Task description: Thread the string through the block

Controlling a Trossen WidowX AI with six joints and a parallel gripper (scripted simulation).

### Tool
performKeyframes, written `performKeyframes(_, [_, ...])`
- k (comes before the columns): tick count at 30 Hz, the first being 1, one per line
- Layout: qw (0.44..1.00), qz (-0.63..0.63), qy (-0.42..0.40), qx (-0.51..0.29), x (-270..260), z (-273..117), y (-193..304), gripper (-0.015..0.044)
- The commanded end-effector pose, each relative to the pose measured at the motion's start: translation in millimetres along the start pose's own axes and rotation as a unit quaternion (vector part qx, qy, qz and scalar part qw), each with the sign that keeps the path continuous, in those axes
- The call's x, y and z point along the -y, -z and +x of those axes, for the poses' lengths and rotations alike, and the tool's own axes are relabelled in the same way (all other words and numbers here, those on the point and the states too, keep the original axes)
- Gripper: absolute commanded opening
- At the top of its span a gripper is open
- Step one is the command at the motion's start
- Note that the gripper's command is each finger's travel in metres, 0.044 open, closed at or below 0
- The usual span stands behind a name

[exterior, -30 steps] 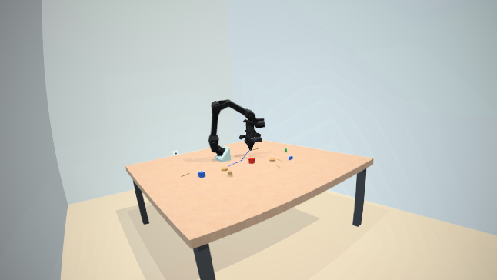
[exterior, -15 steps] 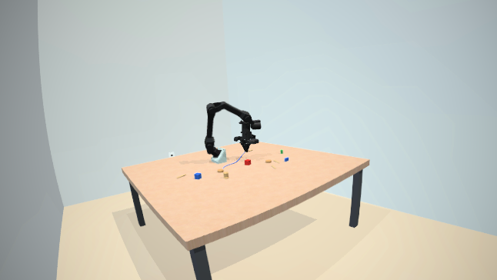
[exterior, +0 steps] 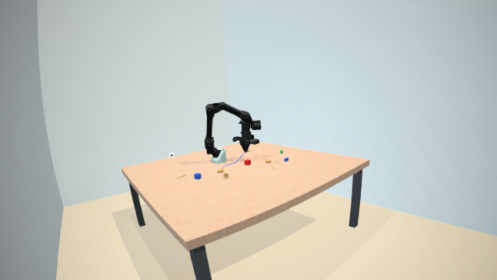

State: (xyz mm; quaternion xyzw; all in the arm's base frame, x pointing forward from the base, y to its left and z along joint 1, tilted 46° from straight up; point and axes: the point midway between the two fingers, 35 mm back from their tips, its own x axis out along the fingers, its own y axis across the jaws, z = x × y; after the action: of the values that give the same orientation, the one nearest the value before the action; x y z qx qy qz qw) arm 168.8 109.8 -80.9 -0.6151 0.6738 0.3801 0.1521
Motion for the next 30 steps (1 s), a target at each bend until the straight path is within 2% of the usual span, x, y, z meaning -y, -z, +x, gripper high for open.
performKeyframes(1, [1.000,-0.018,0.004,0.003,4,-5,5,0.0000])
performKeyframes(30, [0.985,-0.172,-0.019,0.008,16,-8,39,0.0000])
